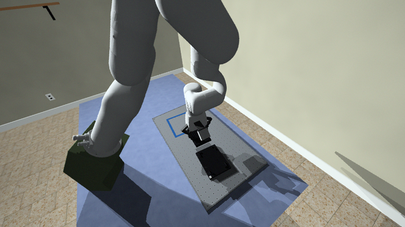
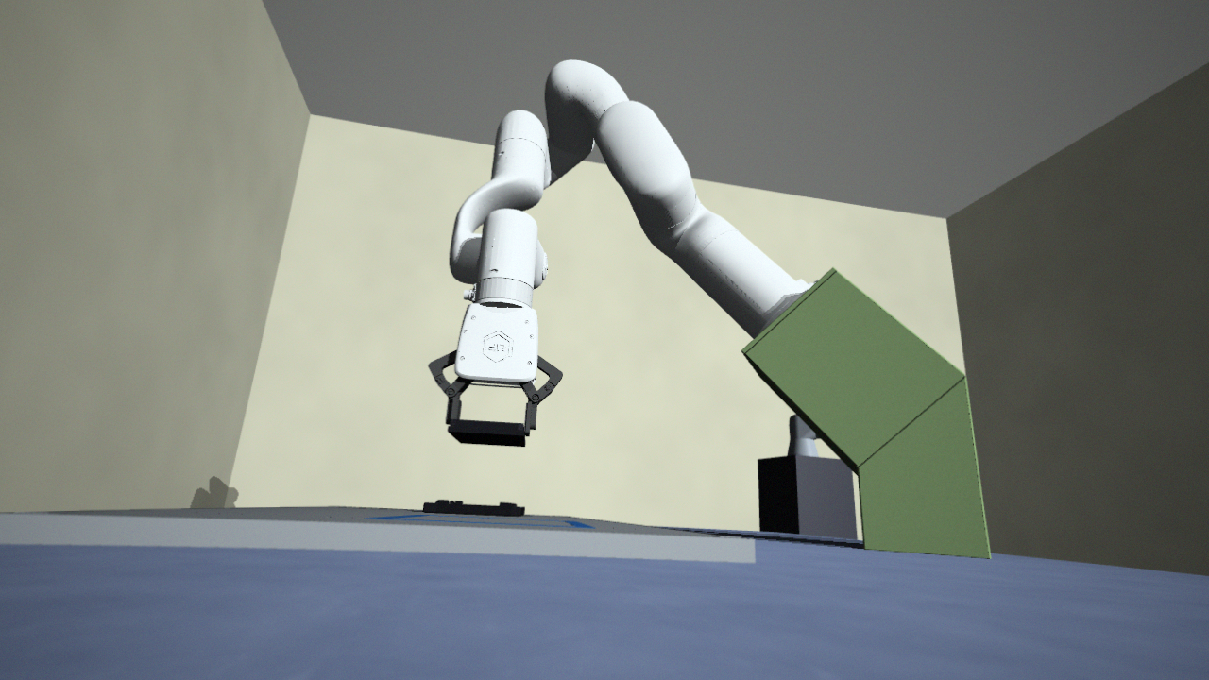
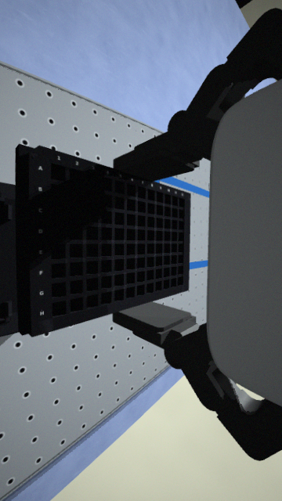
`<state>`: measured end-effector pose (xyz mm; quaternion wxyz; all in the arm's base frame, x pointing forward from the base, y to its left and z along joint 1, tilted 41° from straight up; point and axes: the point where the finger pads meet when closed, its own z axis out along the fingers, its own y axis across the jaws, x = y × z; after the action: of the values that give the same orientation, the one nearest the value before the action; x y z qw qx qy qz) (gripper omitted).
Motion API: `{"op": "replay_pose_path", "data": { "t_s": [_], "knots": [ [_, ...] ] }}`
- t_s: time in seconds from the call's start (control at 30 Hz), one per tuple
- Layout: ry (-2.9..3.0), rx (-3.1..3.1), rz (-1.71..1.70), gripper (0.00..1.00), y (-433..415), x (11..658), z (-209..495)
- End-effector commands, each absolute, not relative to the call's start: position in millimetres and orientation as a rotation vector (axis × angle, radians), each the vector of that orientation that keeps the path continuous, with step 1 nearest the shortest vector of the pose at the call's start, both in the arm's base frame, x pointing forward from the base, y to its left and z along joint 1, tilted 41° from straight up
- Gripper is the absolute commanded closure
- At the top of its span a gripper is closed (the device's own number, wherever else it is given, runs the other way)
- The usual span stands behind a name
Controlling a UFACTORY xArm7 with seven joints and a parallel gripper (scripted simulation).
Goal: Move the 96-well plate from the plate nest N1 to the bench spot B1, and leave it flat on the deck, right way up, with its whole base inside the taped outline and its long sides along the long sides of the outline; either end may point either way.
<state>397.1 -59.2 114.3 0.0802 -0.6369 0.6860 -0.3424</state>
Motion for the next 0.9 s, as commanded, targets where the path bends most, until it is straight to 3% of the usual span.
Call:
{"op": "replay_pose_path", "data": {
  "t_s": [0.0, 0.87],
  "knots": [
    [2.047, -1.904, -1.028, 1.00, -44.5, 399.4, 108.0],
    [2.047, -1.904, -1.027, 1.00, 28.1, 407.3, 74.6]
  ]
}}
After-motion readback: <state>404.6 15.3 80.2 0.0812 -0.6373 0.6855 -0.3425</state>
